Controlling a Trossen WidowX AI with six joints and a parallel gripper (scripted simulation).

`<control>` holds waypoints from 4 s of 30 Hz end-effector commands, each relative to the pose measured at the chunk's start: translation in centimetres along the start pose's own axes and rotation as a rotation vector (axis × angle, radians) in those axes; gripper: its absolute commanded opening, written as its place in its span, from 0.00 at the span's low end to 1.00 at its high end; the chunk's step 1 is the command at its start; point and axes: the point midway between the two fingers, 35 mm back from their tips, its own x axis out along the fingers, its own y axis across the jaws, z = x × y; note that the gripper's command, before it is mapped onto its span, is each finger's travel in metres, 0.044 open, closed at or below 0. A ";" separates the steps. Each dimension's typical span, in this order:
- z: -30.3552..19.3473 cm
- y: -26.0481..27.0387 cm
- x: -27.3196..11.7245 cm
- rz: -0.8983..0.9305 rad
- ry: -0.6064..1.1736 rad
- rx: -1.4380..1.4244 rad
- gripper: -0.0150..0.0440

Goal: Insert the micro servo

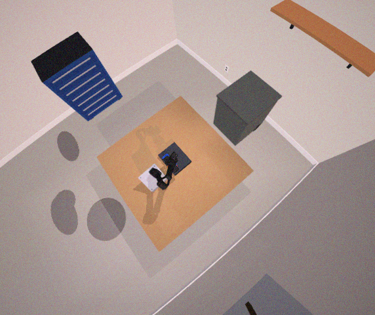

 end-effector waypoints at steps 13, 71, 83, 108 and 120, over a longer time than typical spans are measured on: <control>-0.3 0.1 0.0 0.005 0.001 0.003 0.25; -0.3 0.1 3.8 0.003 0.001 0.003 0.25; -0.3 0.1 4.6 0.003 0.001 0.003 0.25; -0.1 0.0 4.7 0.003 0.001 0.003 0.57; -0.4 0.3 1.3 0.004 0.001 0.003 0.57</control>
